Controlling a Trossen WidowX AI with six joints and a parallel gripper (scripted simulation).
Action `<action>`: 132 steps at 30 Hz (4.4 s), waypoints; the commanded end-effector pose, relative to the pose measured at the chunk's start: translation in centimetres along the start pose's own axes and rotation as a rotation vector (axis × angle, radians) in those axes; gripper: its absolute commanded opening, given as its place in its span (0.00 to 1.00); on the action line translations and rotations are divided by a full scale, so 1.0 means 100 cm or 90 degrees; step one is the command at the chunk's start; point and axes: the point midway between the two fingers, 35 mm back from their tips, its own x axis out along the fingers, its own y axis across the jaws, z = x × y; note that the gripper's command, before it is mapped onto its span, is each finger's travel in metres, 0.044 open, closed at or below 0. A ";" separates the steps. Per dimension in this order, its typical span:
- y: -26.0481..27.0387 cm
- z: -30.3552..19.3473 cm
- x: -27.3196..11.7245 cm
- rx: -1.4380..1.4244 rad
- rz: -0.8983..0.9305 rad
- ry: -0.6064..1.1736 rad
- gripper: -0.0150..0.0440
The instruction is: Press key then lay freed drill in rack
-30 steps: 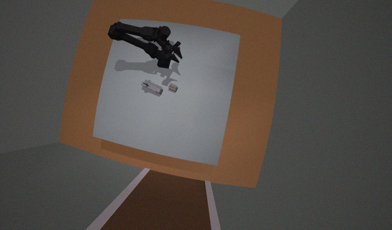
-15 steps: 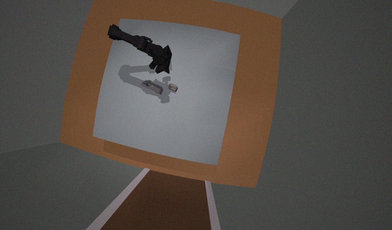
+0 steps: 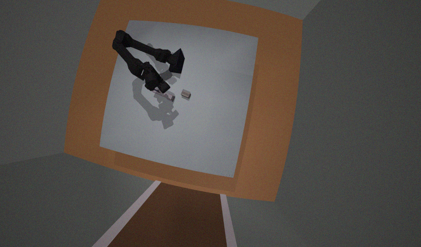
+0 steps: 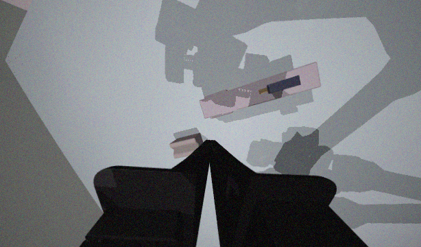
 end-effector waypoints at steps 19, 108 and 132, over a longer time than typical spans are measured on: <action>-0.065 0.063 0.029 -0.248 -0.148 0.095 0.25; -0.077 0.055 0.050 -0.250 -0.149 0.095 0.25; -0.080 0.054 0.058 -0.250 -0.149 0.095 0.25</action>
